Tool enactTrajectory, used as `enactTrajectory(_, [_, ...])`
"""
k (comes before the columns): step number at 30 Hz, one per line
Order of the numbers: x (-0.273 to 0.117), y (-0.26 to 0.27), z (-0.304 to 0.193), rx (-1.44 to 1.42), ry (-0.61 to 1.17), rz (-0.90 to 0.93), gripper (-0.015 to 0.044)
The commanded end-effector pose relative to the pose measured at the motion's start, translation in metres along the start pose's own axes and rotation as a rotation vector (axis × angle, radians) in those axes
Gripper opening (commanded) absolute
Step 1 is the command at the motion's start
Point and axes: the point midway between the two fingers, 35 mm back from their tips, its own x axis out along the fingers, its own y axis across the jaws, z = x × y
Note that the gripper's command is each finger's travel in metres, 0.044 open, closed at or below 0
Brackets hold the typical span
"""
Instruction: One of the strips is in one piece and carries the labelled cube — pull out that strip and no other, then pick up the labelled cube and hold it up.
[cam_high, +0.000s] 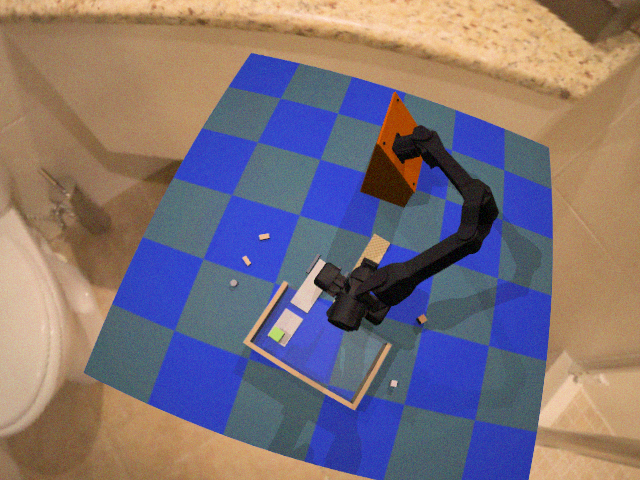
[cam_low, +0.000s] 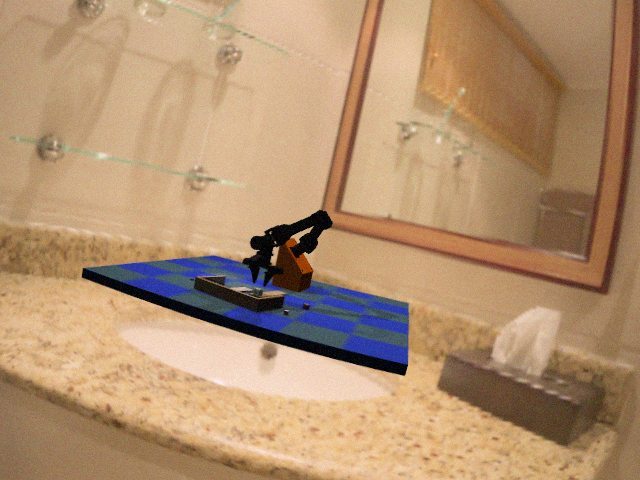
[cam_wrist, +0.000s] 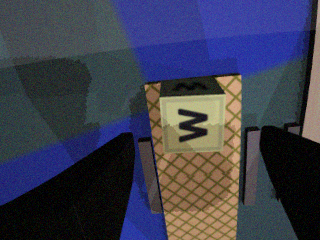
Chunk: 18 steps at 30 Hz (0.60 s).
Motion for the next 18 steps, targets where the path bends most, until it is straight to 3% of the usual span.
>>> enactTrajectory(1, [0.009,0.000,-0.001,0.003,0.004,0.000,0.0250])
enactTrajectory(18, [0.037,0.000,-0.002,0.003,0.005,0.002,0.0250])
